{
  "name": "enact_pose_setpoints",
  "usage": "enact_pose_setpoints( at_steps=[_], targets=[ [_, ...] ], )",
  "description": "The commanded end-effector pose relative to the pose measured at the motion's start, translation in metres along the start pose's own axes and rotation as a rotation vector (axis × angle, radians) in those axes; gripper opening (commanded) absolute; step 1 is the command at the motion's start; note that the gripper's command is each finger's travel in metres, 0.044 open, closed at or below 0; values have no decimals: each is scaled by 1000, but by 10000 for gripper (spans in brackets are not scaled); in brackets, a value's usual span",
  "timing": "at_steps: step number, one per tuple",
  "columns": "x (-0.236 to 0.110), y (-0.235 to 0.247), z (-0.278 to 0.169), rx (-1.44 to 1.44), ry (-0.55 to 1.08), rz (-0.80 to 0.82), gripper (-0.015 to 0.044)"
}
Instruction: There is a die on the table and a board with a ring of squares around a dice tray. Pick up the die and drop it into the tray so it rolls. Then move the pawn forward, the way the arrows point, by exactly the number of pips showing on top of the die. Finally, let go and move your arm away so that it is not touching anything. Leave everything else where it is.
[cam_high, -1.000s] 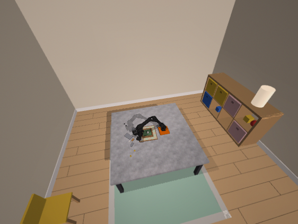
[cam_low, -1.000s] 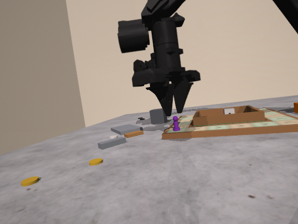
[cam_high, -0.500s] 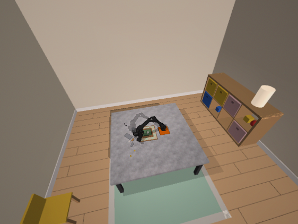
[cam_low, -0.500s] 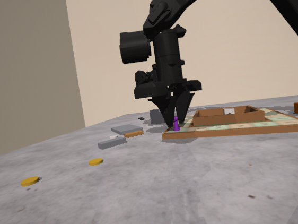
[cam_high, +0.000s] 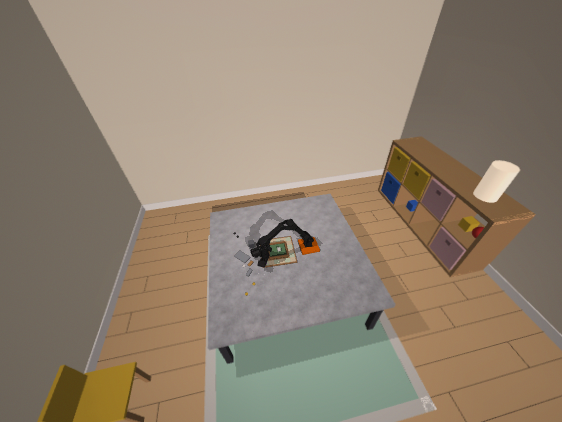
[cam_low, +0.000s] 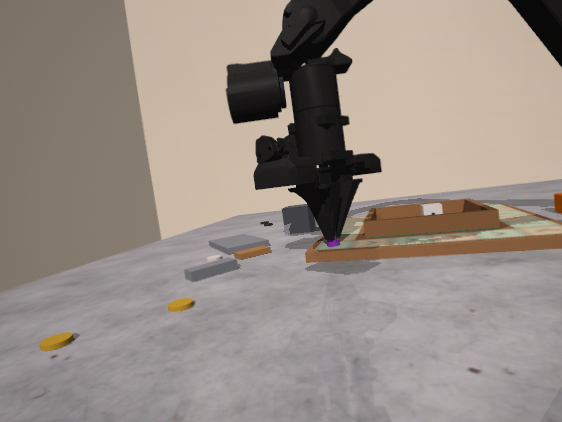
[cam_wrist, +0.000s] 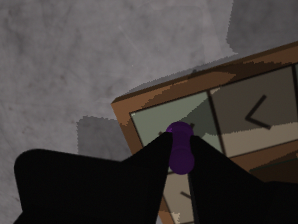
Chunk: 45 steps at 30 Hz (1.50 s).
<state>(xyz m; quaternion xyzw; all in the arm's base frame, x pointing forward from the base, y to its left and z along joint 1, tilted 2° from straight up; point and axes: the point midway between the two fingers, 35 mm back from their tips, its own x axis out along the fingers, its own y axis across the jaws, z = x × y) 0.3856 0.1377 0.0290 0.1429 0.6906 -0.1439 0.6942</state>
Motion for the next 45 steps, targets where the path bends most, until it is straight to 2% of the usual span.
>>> enact_pose_setpoints(
  at_steps=[1, 5, 32, 45],
  targets=[
    [0, 0, 0, 4, 0, 2, 2],
    [-6, 2, 1, 4, 0, 3, 0],
    [-124, 3, 5, 4, -1, 3, 0],
    [-126, 1, -24, 4, 2, 3, 0]
  ],
)
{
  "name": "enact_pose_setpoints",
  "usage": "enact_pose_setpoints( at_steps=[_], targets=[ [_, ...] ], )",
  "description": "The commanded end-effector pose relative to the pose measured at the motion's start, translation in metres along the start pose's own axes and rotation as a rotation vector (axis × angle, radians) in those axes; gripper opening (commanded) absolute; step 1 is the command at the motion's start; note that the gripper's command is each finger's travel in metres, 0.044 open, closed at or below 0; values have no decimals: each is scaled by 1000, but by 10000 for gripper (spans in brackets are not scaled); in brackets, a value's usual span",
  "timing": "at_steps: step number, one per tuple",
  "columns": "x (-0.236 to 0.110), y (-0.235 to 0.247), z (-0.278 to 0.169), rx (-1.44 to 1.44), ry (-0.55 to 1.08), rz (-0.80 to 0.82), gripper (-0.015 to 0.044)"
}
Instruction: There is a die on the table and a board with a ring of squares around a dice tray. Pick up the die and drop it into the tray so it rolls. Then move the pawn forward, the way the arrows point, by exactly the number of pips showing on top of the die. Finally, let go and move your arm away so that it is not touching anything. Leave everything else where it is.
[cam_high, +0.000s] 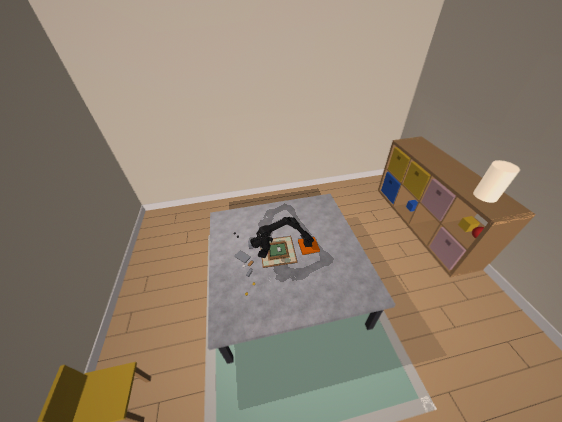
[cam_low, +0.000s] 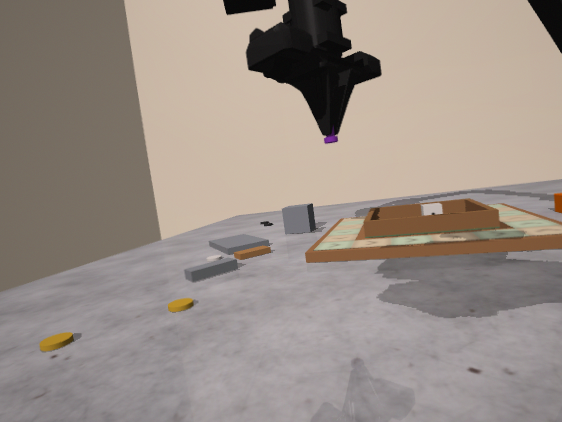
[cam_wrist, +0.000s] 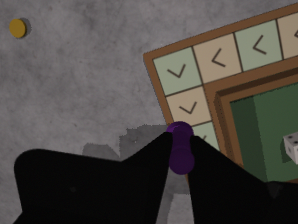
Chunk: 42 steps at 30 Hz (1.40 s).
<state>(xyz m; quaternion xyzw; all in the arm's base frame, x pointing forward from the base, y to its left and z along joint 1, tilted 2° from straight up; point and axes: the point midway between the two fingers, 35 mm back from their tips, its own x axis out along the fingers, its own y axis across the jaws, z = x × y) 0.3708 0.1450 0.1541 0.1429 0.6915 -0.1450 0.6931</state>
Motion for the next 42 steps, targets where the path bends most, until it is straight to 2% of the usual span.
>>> enact_pose_setpoints(
  at_steps=[1, 42],
  targets=[
    [0, 0, -11, 3, -1, 5, 0],
    [38, -50, -136, 3, 11, 1, 0]
  ],
)
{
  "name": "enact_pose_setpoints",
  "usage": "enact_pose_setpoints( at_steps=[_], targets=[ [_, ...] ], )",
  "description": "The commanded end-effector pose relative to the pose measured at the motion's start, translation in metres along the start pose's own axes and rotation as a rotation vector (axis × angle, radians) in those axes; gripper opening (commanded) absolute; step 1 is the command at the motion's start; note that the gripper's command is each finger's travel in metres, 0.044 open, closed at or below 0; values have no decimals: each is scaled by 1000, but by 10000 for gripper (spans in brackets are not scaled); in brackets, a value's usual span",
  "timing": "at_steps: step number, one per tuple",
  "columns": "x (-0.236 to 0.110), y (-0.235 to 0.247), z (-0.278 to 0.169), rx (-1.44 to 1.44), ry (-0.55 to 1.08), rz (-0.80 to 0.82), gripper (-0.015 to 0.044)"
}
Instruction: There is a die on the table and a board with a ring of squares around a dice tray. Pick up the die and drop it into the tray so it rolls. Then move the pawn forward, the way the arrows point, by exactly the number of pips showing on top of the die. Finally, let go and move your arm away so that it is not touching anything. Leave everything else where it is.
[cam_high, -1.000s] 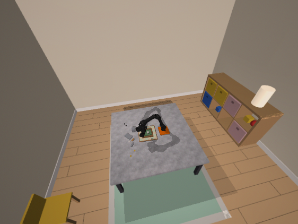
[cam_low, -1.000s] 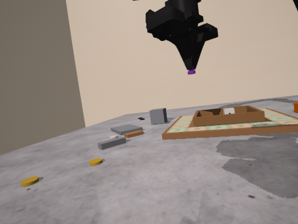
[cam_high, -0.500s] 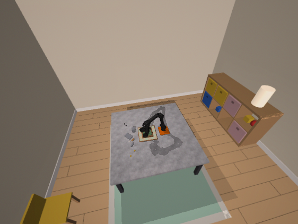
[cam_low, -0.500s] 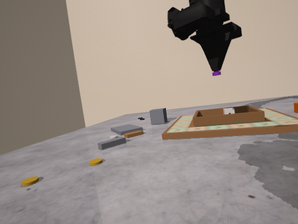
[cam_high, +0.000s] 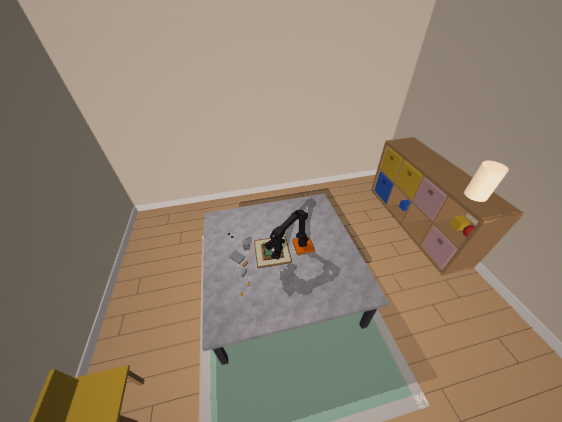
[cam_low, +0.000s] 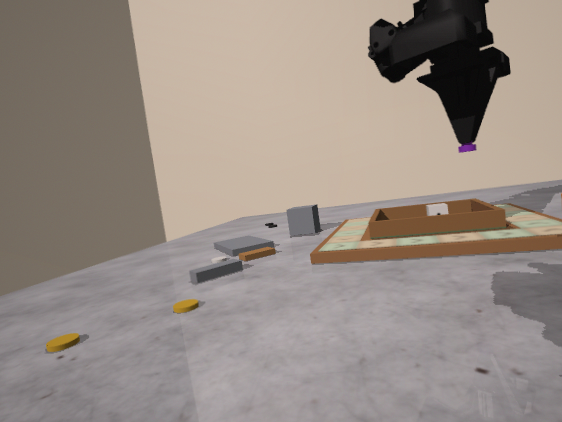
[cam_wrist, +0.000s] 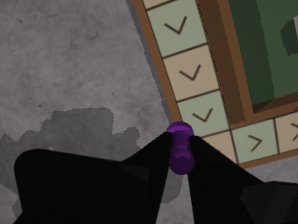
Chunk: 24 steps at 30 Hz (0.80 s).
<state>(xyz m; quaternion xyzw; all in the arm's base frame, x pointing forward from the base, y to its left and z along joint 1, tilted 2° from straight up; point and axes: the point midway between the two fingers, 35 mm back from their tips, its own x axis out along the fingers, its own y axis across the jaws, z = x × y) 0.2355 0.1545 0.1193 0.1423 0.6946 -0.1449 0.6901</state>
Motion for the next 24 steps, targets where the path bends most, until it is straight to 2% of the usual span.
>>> enact_pose_setpoints(
  at_steps=[1, 24],
  targets=[
    [5, -6, -11, 4, 2, 3, 0],
    [45, -50, -62, 4, 7, -1, 0]
  ],
)
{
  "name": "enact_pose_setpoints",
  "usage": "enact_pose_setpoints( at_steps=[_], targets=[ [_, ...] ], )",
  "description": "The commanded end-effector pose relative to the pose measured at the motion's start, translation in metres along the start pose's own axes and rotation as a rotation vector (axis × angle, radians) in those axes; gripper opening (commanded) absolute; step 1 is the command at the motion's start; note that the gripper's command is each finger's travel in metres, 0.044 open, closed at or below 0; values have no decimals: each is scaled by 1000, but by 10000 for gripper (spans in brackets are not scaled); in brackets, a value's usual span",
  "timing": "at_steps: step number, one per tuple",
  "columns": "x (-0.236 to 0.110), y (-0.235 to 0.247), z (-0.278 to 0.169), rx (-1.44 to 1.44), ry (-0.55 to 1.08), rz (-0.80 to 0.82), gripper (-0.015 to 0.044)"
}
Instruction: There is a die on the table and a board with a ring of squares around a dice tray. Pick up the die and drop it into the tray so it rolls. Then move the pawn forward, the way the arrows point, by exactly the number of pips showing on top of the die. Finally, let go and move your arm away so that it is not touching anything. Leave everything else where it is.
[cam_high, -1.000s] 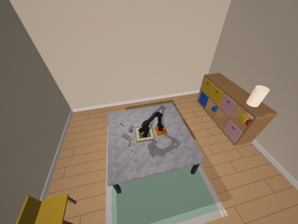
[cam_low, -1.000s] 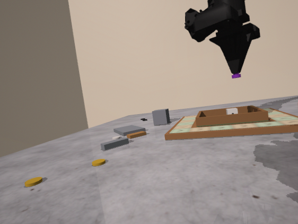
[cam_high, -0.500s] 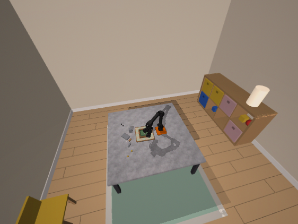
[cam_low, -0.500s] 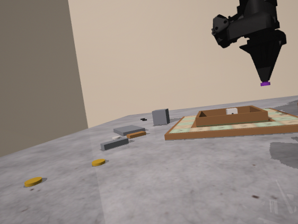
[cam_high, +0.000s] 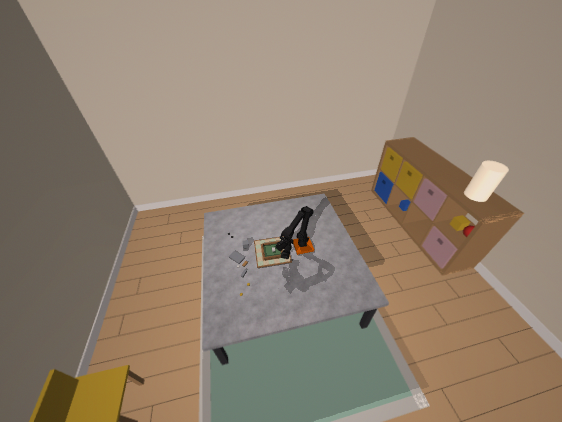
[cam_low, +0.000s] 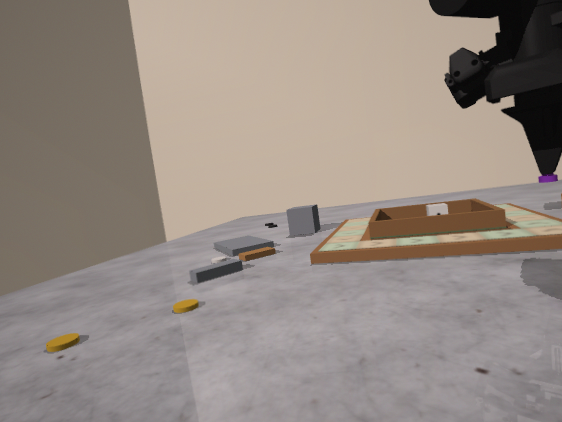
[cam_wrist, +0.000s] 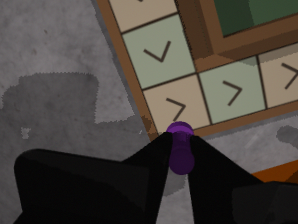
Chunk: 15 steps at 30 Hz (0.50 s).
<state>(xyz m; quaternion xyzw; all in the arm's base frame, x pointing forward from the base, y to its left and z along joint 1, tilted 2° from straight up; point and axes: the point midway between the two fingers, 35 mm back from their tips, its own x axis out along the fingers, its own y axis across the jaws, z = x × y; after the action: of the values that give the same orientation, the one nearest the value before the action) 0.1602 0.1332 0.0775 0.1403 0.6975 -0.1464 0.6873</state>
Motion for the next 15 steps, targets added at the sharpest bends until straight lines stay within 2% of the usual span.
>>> enact_pose_setpoints(
  at_steps=[1, 8, 15],
  targets=[
    [5, 0, -2, 4, 0, 6, 0],
    [33, 0, -2, 4, 1, 6, 0],
    [38, -1, -2, 4, 1, 6, 0]
  ],
)
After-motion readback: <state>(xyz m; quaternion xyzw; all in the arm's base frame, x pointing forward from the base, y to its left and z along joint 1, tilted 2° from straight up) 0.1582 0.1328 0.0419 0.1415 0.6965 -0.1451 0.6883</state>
